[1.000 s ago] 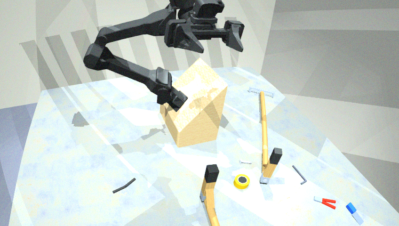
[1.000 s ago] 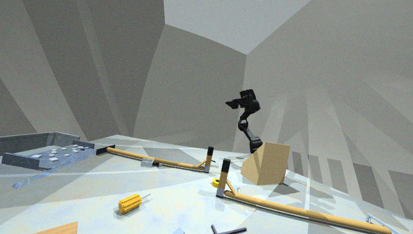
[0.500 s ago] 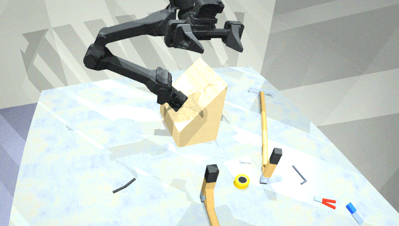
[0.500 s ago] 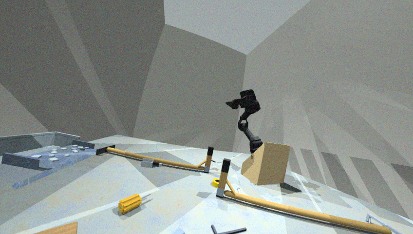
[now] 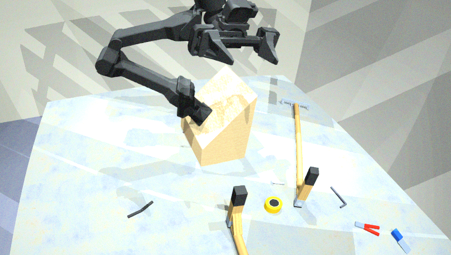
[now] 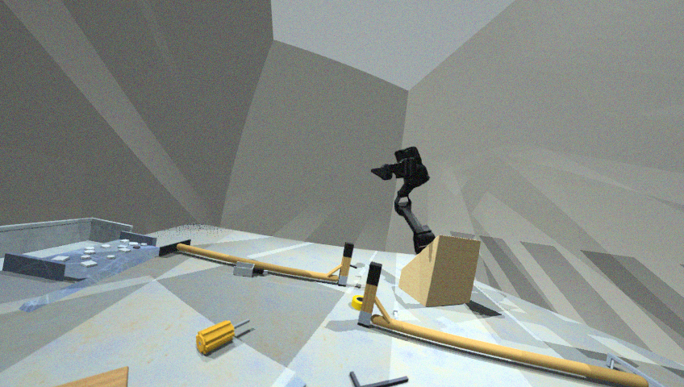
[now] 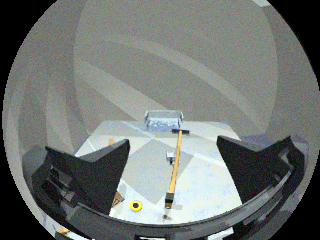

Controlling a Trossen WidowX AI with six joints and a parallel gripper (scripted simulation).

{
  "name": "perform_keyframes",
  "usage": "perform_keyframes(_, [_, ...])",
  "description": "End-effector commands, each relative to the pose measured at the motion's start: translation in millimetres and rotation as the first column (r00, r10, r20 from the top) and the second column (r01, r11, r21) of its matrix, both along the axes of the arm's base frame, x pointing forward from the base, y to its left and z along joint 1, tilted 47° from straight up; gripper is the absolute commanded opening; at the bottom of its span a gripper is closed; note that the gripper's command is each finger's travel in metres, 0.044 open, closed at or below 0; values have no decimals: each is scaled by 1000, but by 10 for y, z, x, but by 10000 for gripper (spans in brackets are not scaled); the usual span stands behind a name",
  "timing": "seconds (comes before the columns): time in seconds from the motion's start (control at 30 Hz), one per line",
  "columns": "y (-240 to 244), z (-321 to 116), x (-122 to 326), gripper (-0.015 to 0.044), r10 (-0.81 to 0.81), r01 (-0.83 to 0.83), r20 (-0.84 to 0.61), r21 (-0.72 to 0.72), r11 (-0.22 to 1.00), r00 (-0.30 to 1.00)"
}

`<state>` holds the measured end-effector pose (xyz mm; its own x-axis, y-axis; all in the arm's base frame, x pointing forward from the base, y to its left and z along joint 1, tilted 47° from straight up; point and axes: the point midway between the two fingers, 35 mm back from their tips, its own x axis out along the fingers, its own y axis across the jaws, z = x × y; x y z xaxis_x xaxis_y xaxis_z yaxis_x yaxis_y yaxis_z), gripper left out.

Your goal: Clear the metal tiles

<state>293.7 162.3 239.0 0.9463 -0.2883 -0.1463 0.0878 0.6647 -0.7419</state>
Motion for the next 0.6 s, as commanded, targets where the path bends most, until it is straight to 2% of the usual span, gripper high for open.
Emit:
perform_keyframes(0.0, [-47, -33, 132, 440, -20, 19, -28, -25, 1000, 999])
perform_keyframes(0.57, [-154, -64, 590, 440, -125, 123, -93, -31, 992, 988])
